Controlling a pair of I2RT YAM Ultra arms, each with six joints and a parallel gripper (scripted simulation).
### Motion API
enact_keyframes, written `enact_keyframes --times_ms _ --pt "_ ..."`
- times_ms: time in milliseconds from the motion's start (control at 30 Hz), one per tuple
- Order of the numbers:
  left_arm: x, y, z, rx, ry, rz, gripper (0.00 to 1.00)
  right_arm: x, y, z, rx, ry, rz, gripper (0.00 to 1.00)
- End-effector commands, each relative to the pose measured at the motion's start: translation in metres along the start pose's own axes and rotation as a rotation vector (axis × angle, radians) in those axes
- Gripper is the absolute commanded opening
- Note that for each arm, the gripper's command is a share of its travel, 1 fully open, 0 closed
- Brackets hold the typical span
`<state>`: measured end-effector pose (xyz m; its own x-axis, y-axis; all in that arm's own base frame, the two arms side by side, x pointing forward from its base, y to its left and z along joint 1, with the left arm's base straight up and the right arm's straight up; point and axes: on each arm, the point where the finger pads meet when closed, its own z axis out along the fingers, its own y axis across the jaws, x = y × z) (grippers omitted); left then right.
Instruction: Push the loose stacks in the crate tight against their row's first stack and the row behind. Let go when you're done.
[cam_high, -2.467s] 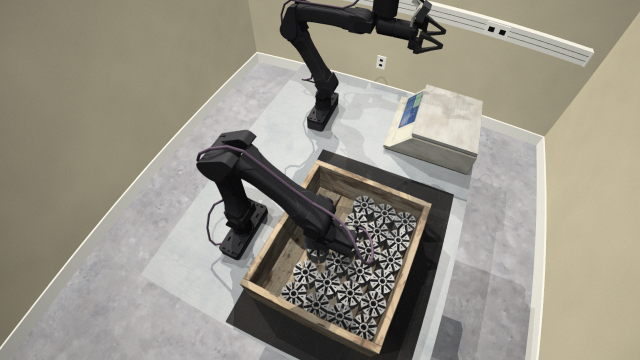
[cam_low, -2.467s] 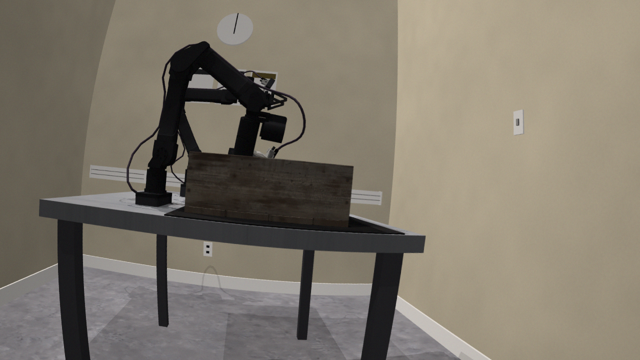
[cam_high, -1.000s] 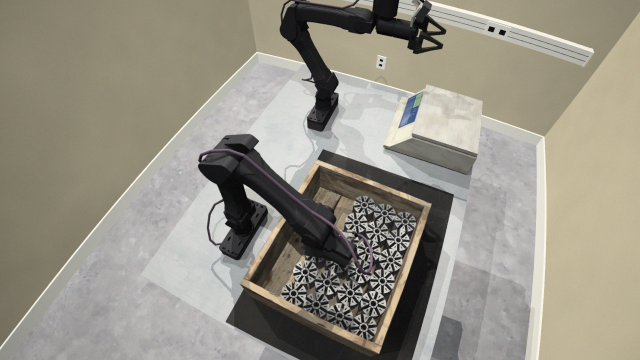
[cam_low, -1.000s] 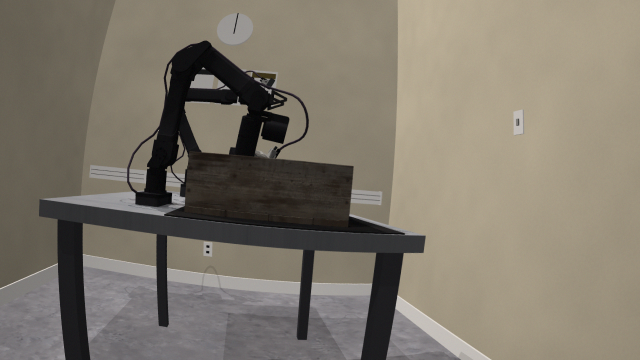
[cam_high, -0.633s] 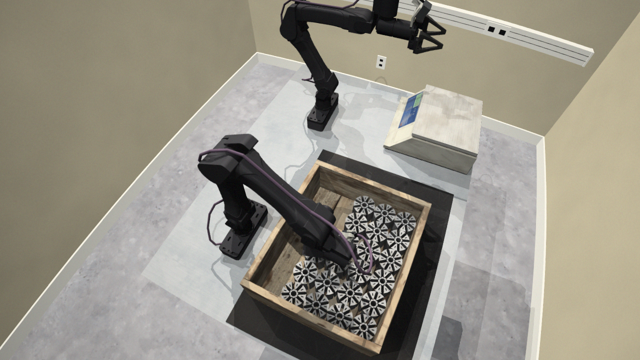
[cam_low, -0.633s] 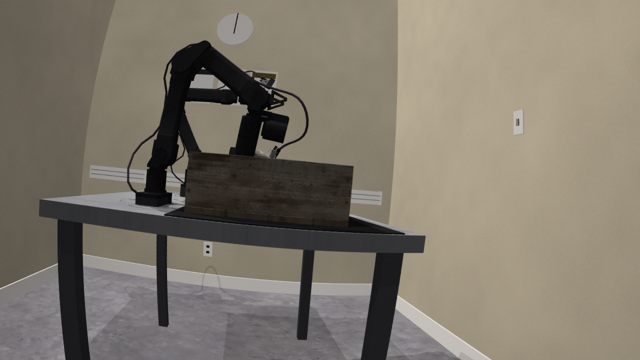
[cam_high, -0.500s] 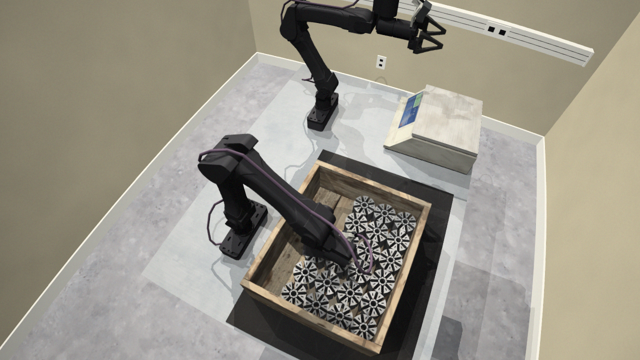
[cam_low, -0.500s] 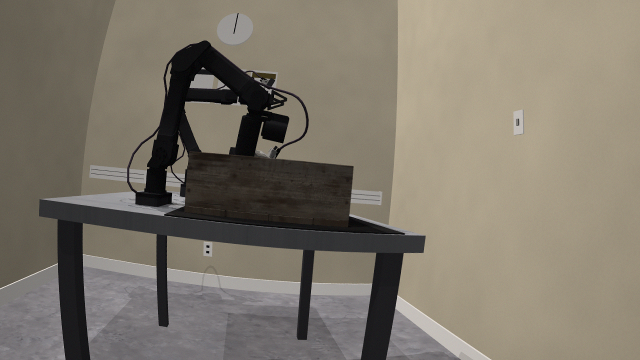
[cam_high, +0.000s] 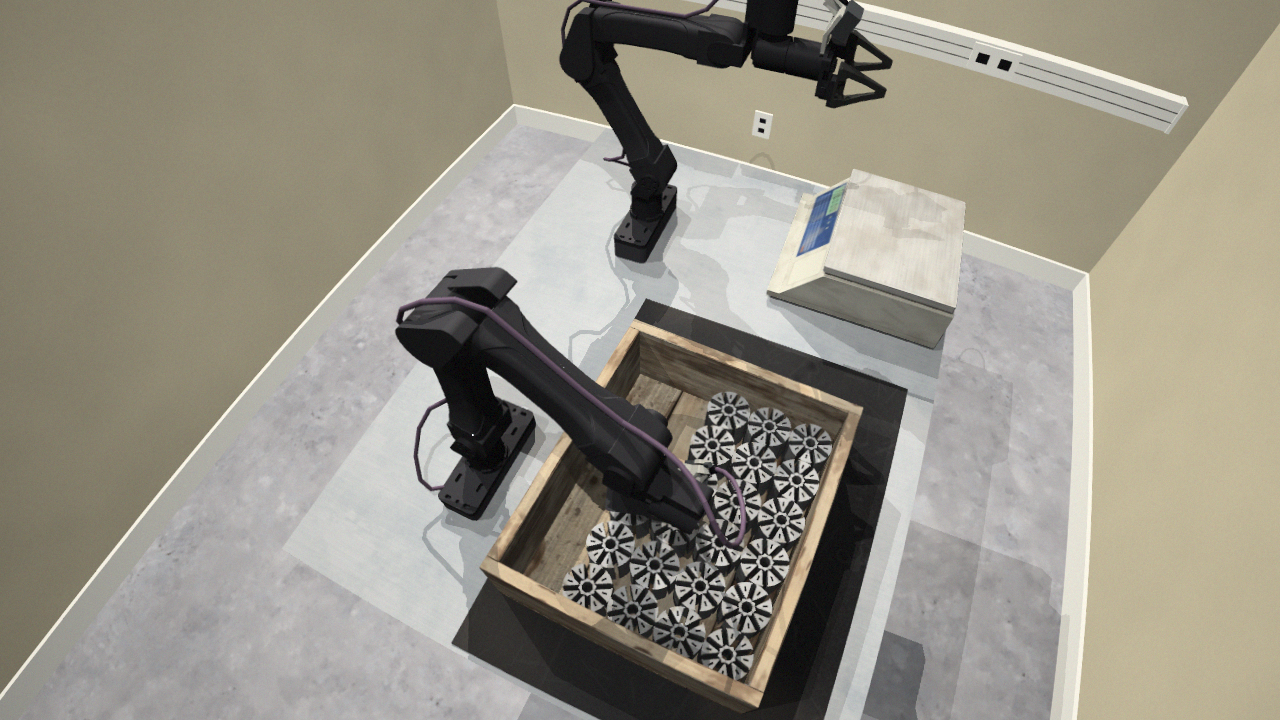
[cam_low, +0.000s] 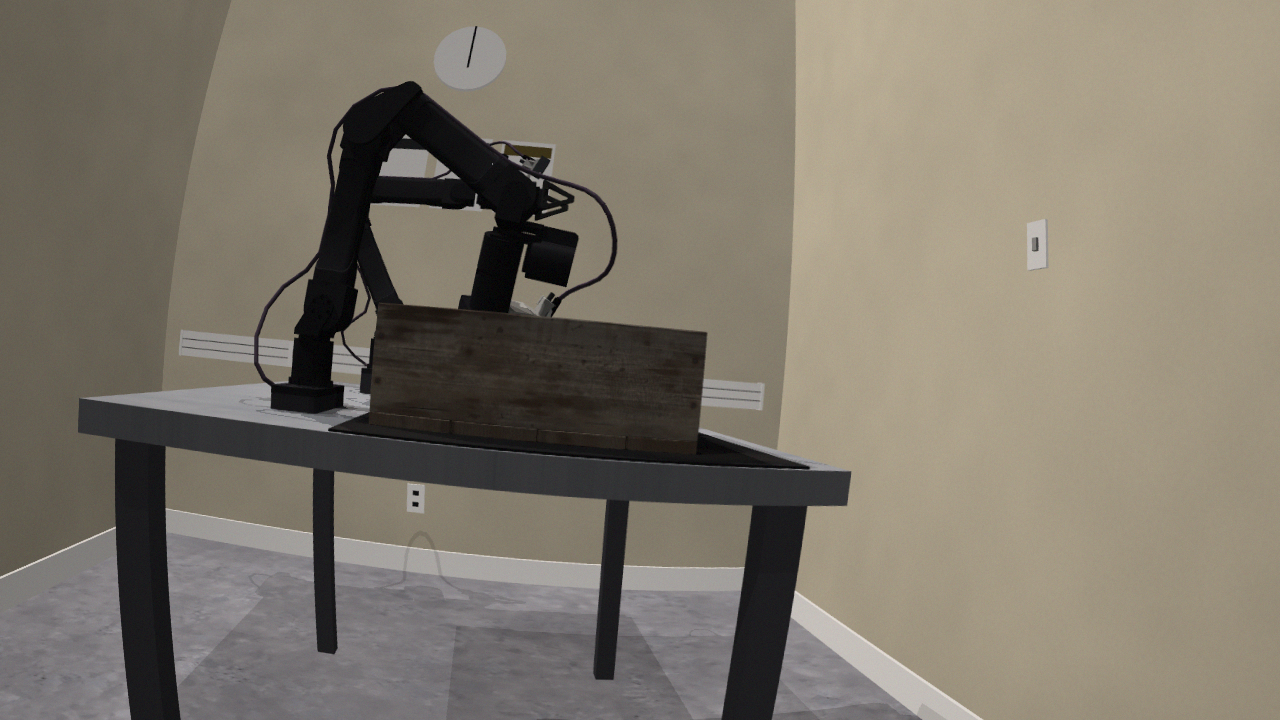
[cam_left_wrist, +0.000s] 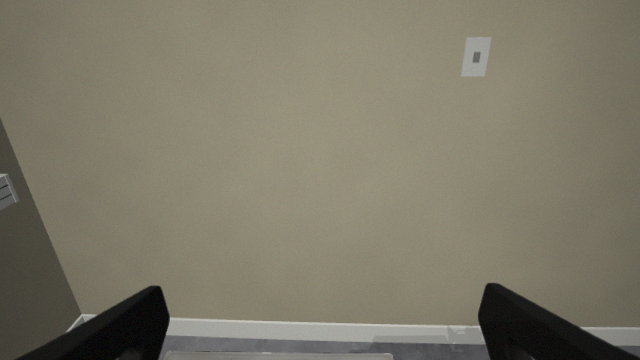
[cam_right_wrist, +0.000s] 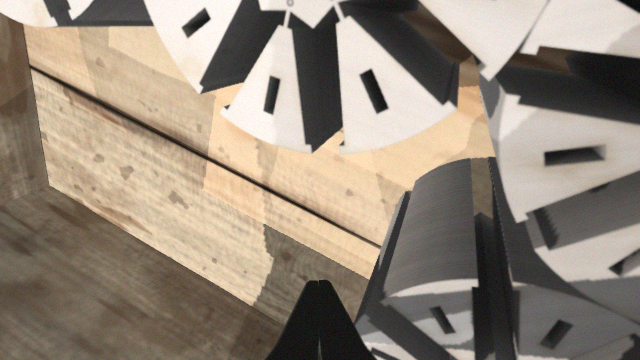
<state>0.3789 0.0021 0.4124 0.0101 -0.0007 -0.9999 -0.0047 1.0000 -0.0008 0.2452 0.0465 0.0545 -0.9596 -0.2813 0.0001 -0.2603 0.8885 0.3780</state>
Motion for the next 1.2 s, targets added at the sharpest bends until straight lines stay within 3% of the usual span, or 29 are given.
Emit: enact_keyframes --times_ms 0,1167 --pt "-0.0374 -0.0072 -0.0054 0.020 -0.099 -0.002 1.00 -0.0049 -0.0084 -0.0027 0.049 -0.033 -0.010 0.01" --pt "-0.0374 -0.0072 -0.0054 0.020 -0.099 -0.002 1.00 -0.0090 -0.0009 -0.0068 0.022 -0.051 -0.014 0.01"
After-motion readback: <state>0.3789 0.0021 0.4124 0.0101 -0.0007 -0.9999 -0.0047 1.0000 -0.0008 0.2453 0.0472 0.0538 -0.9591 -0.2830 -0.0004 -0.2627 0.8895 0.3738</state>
